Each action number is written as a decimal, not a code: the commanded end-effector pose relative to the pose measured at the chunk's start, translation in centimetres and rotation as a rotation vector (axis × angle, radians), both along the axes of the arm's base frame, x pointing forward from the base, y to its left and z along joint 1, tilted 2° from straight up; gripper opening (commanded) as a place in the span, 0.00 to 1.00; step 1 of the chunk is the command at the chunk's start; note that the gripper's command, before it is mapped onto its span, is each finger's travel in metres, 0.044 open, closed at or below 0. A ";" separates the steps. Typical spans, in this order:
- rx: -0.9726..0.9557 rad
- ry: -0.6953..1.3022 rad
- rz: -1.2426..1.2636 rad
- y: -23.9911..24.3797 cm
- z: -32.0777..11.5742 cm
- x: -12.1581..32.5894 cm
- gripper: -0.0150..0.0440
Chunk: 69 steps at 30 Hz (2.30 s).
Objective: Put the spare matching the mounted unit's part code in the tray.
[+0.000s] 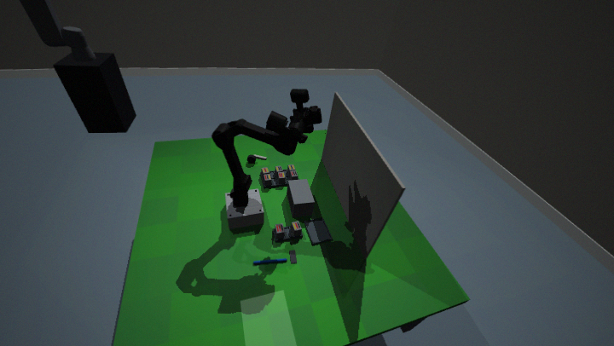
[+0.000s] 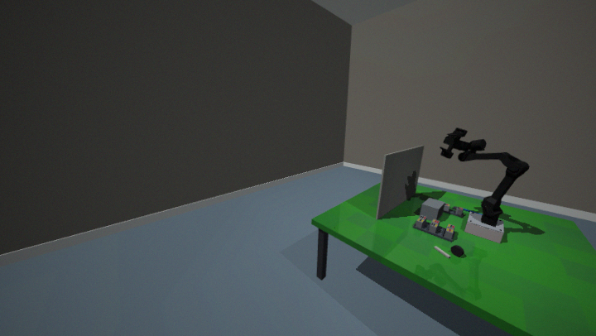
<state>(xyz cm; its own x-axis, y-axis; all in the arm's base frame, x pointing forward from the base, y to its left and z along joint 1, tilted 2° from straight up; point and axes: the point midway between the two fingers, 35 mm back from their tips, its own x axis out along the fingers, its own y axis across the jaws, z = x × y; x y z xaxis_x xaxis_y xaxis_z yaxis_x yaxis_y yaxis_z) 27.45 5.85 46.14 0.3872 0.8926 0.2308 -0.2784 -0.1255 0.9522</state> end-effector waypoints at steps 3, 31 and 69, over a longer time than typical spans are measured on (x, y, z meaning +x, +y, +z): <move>0.000 0.000 0.000 0.0 0.0 0.0 1.00; -0.340 0.165 -0.621 0.4 -9.1 17.9 1.00; -1.694 0.491 0.169 -3.7 -29.7 10.2 1.00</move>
<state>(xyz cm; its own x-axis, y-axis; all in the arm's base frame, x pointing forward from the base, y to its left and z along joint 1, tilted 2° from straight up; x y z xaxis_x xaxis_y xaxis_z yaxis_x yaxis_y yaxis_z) 37.73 2.31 16.45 0.0308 0.0531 -0.9981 -0.0246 0.9983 0.0523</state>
